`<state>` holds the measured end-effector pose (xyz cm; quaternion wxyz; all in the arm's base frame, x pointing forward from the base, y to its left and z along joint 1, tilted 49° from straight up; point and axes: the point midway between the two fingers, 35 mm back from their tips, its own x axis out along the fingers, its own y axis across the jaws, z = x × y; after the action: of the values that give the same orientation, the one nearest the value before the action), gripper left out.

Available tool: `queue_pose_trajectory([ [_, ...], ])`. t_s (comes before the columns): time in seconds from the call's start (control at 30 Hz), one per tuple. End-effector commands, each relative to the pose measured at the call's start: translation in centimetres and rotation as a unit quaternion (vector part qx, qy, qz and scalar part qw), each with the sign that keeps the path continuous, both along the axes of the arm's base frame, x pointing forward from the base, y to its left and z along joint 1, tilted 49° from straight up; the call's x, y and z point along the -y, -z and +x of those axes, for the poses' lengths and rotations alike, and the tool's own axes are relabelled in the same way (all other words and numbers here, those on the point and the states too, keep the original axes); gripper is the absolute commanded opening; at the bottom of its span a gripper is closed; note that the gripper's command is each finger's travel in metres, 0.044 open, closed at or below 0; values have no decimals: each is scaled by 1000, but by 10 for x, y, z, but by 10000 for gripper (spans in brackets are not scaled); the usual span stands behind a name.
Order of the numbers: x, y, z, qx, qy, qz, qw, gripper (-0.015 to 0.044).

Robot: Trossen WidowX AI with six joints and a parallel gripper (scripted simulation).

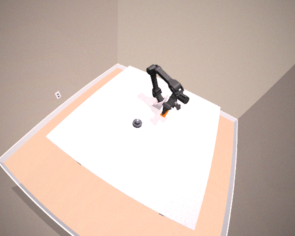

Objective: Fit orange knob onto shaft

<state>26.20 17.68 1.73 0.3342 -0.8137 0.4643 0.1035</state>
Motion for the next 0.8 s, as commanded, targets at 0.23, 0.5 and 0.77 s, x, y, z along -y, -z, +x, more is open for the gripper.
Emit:
queue_pose_trajectory([
  [0.23, -24, -20, -6, 94, -102, -9, 990, 0],
  [0.5, -26, -21, -7, 101, -109, -11, 989, 0],
  [0.77, -25, -20, -8, 120, -132, -15, 984, 0],
])
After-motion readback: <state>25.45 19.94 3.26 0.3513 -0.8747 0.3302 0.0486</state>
